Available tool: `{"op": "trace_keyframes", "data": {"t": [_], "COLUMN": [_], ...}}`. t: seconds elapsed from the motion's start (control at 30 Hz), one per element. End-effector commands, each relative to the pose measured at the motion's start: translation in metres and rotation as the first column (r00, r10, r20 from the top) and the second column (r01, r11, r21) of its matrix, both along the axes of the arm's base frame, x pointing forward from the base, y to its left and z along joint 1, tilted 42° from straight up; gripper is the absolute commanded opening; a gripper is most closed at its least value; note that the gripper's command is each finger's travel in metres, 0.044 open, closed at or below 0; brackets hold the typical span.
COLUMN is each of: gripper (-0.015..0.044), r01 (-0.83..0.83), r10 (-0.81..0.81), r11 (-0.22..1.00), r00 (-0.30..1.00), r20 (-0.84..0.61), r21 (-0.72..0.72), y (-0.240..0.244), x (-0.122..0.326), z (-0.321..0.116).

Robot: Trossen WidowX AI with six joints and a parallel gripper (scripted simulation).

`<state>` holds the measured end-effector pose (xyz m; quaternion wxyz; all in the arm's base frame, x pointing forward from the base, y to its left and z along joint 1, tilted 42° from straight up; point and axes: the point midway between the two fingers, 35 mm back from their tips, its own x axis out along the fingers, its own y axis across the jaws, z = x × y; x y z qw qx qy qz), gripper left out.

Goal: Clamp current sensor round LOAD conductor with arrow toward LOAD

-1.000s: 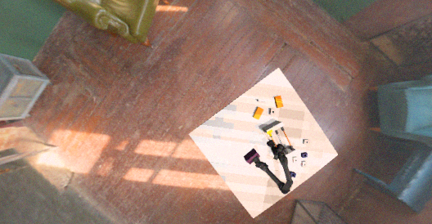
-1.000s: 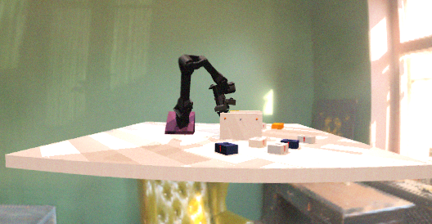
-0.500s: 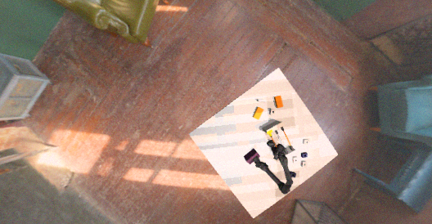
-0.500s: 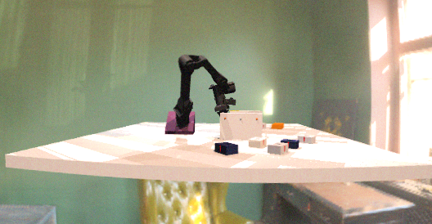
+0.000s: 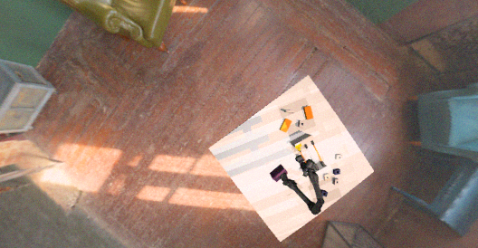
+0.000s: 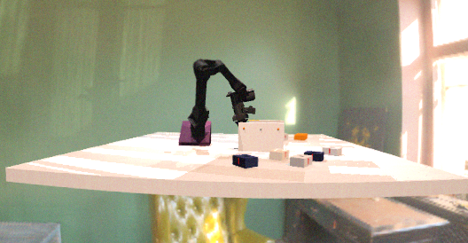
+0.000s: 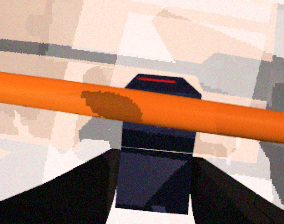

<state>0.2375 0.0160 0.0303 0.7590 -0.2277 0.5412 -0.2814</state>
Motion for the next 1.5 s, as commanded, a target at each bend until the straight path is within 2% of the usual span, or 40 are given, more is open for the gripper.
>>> {"op": "trace_keyframes", "data": {"t": [0.0,0.33,0.77,1.07,1.4,1.43,1.47], "gripper": [0.0,0.0,0.0,0.0,0.0263,0.0286,0.0286], "r01": [0.003,0.002,0.003,0.003,-0.001,-0.001,-0.001], "r10": [-0.003,-0.002,-0.003,-0.003,0.001,0.001,0.001], "r11": [1.0,1.0,1.0,1.0,1.0,1.0,1.0], "r00": [1.0,1.0,1.0,1.0,1.0,1.0,1.0], "r20": [0.008,0.008,0.004,0.004,-0.001,-0.001,-0.001], "r21": [0.002,0.004,0.004,0.003,0.001,0.001,0.001], "y": [0.001,0.003,0.012,0.009,0.011,0.011,0.011], "x": [0.001,-0.003,-0.058,-0.059,-0.058,-0.058,-0.058], "z": [0.001,0.0,-0.009,-0.012,-0.01,-0.01,-0.01]}}
